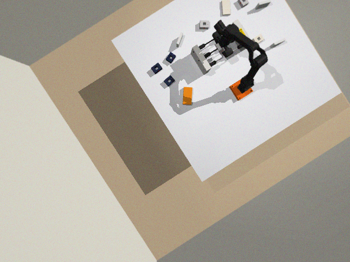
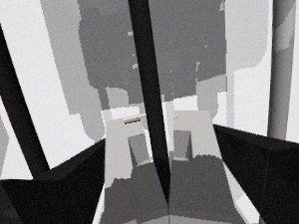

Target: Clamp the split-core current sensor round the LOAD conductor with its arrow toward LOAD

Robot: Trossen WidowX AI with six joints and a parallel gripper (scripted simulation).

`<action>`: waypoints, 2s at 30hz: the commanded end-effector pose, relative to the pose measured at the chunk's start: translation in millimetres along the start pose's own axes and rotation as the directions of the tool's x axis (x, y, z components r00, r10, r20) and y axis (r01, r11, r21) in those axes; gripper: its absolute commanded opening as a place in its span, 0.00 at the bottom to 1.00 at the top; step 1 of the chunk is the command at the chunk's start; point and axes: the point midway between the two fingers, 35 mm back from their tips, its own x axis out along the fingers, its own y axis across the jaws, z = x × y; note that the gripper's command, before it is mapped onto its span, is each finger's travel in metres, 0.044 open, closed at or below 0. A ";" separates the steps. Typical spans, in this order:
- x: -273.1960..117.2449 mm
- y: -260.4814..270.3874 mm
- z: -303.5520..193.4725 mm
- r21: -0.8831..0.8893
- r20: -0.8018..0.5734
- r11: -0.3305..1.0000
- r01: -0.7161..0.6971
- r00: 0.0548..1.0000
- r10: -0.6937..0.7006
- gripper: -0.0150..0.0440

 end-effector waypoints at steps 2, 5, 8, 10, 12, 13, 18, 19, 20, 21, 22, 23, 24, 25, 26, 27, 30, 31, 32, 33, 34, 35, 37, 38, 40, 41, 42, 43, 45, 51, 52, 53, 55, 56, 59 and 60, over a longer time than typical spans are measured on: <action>-0.2 0.4 -0.9 -0.002 -0.001 1.000 -0.002 1.000 0.002 0.25; -0.2 0.4 -0.9 -0.002 -0.001 1.000 -0.002 1.000 0.002 0.25; -0.2 0.4 -0.9 -0.002 -0.001 1.000 -0.002 1.000 0.002 0.25; -0.2 0.4 -0.9 -0.002 -0.001 1.000 -0.002 1.000 0.002 0.25; -0.2 0.4 -0.9 -0.002 -0.001 1.000 -0.002 1.000 0.002 0.25; -0.2 0.4 -0.9 -0.002 -0.001 1.000 -0.002 1.000 0.002 0.25; -0.2 0.4 -0.9 -0.002 -0.001 1.000 -0.002 1.000 0.002 0.25; -0.2 0.4 -0.9 -0.002 -0.001 1.000 -0.002 1.000 0.002 0.25; -0.2 0.4 -0.9 -0.002 -0.001 1.000 -0.002 1.000 0.002 0.25; -0.2 0.4 -0.9 -0.002 -0.001 1.000 -0.002 1.000 0.002 0.25; -0.2 0.4 -0.9 -0.002 -0.001 1.000 -0.002 1.000 0.002 0.25; -0.2 0.4 -0.9 -0.002 -0.001 1.000 -0.002 1.000 0.002 0.25; -0.2 0.4 -0.9 -0.002 -0.001 1.000 -0.002 1.000 0.002 0.25; -0.2 0.4 -0.9 -0.002 -0.001 1.000 -0.002 1.000 0.002 0.25; -0.2 0.4 -0.9 -0.002 -0.001 1.000 -0.002 1.000 0.002 0.25; -0.2 0.4 -0.9 -0.002 -0.001 1.000 -0.002 1.000 0.002 0.25; -0.2 0.4 -0.9 -0.002 -0.001 1.000 -0.002 1.000 0.002 0.25; -0.2 0.4 -0.9 -0.002 -0.001 1.000 -0.002 1.000 0.002 0.25; -0.2 0.4 -0.9 -0.002 -0.001 1.000 -0.002 1.000 0.002 0.25; -0.2 0.4 -0.9 -0.002 -0.001 1.000 -0.002 1.000 0.002 0.25; -0.2 0.4 -0.9 -0.002 -0.001 1.000 -0.002 1.000 0.002 0.25; -0.2 0.4 -0.9 -0.002 -0.001 1.000 -0.002 1.000 0.002 0.25; 0.0 0.0 -0.1 0.000 0.000 1.000 0.000 1.000 0.000 0.30; 0.0 0.0 -0.1 0.000 0.000 1.000 0.000 1.000 0.000 0.34; 0.0 0.0 -0.1 0.000 0.000 1.000 0.000 1.000 0.000 0.43; 0.0 0.0 -0.1 0.000 0.000 1.000 0.000 1.000 0.000 0.48; 0.0 0.0 -0.1 0.000 0.000 1.000 0.000 1.000 0.000 0.52; 0.0 0.0 -0.1 0.000 0.000 1.000 0.000 1.000 0.000 0.57; 0.0 0.0 -0.1 0.000 0.000 1.000 0.000 1.000 0.000 0.65; 0.0 0.0 -0.1 0.000 0.000 1.000 0.000 1.000 0.000 0.92; -1.1 0.1 -0.5 -0.001 -0.001 1.000 -0.009 1.000 0.009 0.97; -4.6 0.4 -1.7 -0.003 -0.005 0.999 -0.037 0.999 0.037 1.00; -16.5 1.2 -5.8 -0.010 -0.020 0.991 -0.130 0.991 0.129 1.00; -20.1 1.2 -7.0 -0.012 -0.024 0.987 -0.157 0.987 0.157 1.00; -21.0 1.3 -7.4 -0.013 -0.026 0.986 -0.167 0.986 0.166 1.00; -20.5 1.4 -7.5 -0.013 -0.026 0.986 -0.167 0.986 0.166 1.00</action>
